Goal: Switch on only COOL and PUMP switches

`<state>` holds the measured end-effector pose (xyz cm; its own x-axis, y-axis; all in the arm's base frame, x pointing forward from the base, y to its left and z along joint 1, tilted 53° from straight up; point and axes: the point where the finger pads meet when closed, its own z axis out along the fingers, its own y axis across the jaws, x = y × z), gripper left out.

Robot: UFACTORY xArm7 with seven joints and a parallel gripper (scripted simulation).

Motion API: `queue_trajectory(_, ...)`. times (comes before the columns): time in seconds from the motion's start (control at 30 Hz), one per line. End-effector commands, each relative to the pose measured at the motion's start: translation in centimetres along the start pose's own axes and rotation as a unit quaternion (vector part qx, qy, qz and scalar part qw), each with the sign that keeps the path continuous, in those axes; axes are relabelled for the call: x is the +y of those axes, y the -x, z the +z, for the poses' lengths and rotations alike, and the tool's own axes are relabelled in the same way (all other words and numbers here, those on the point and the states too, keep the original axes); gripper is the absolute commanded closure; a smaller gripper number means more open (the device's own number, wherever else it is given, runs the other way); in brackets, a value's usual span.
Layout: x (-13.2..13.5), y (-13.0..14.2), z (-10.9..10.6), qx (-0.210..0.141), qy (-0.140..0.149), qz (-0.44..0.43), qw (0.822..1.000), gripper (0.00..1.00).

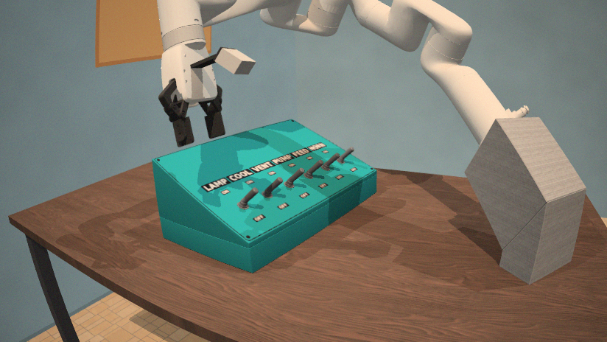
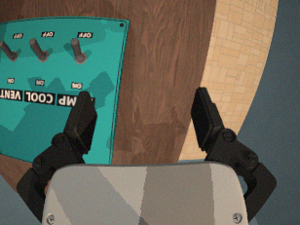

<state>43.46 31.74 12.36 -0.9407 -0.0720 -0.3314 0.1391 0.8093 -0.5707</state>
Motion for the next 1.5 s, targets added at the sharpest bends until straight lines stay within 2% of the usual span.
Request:
queue_trajectory(0.0, 0.2, -0.2, -0.4, -0.001, 0.002, -0.001, 1.0, 0.0)
queue_trajectory(0.37, 0.5, -1.6, -2.2, -0.001, 0.002, -0.001, 1.0, 0.0)
queue_trajectory(0.87, 1.5, -5.6, -7.2, -0.001, 0.002, -0.001, 1.0, 0.0)
queue_trajectory(1.2, 1.8, -6.7, -8.7, -0.001, 0.002, -0.001, 1.0, 0.0)
queue_trajectory(1.47, 1.8, -6.9, -8.9, -0.001, 0.002, -0.001, 1.0, 0.0)
